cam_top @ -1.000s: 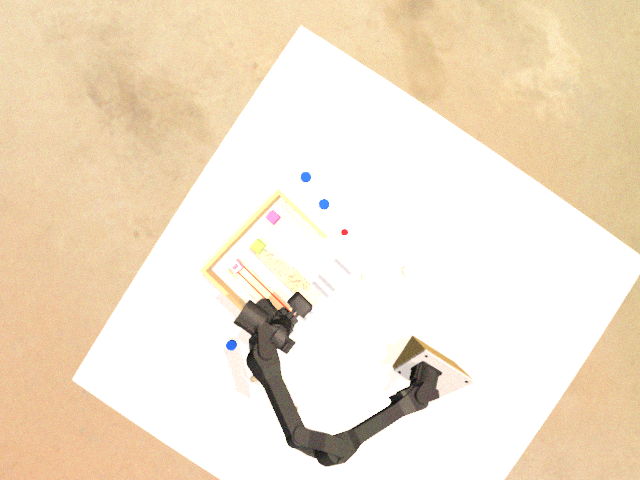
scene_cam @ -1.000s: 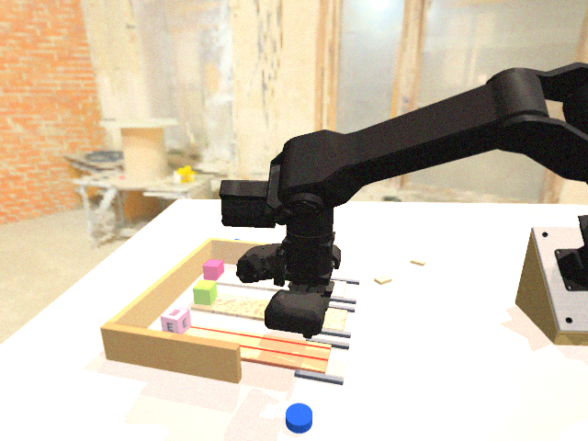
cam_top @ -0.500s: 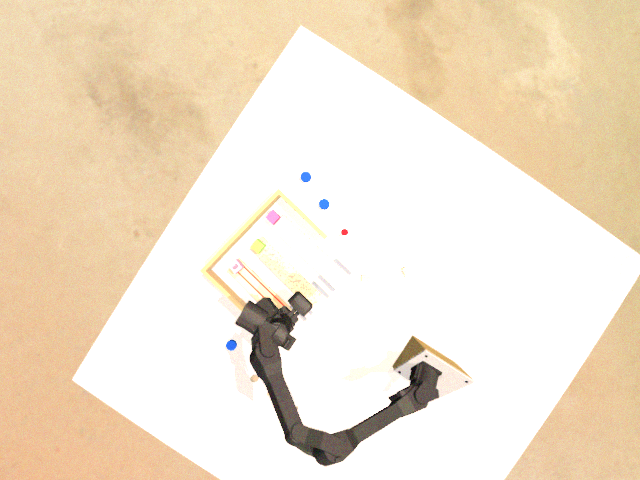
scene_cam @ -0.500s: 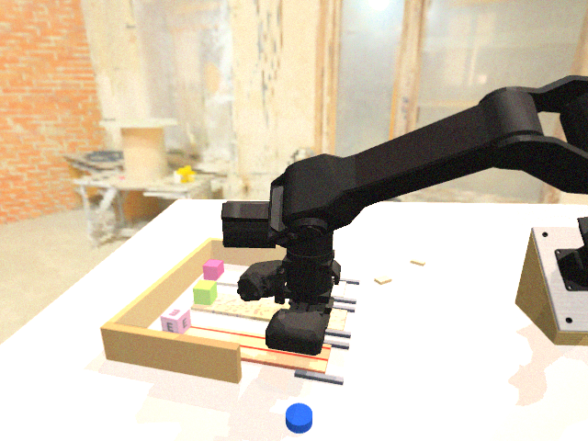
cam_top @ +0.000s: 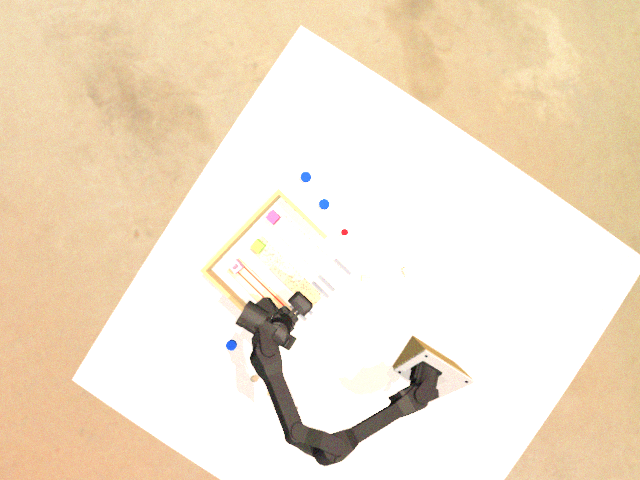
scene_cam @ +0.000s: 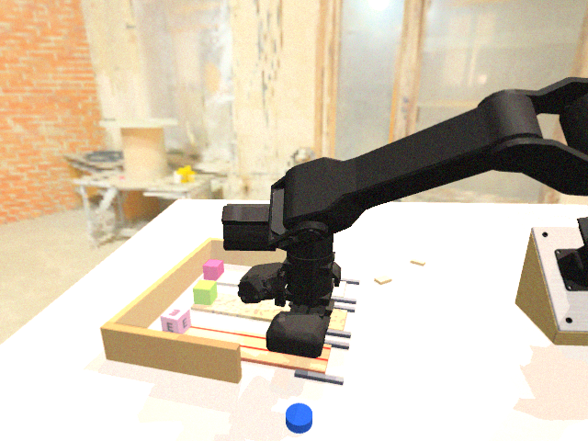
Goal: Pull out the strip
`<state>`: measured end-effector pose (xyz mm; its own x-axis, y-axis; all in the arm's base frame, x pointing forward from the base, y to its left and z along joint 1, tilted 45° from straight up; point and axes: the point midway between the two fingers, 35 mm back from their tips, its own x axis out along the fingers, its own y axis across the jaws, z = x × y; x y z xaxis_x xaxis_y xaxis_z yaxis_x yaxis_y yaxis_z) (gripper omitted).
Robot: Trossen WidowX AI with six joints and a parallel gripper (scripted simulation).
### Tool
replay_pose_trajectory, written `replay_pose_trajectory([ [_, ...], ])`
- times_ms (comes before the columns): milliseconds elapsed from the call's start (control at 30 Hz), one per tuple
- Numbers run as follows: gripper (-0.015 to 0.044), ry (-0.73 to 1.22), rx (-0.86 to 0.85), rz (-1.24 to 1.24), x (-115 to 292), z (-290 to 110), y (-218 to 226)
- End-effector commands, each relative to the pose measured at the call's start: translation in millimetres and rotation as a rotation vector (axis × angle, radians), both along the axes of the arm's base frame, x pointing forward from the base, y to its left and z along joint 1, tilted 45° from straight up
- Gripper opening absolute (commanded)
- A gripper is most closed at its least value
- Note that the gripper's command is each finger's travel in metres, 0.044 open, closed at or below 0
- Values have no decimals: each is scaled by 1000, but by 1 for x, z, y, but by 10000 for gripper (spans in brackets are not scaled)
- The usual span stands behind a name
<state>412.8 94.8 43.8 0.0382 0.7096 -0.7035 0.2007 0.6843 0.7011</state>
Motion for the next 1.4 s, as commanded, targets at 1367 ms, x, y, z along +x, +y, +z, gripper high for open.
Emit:
replay_pose_trajectory([
  [1367,0,2,2,-2,2,-3,3],
])
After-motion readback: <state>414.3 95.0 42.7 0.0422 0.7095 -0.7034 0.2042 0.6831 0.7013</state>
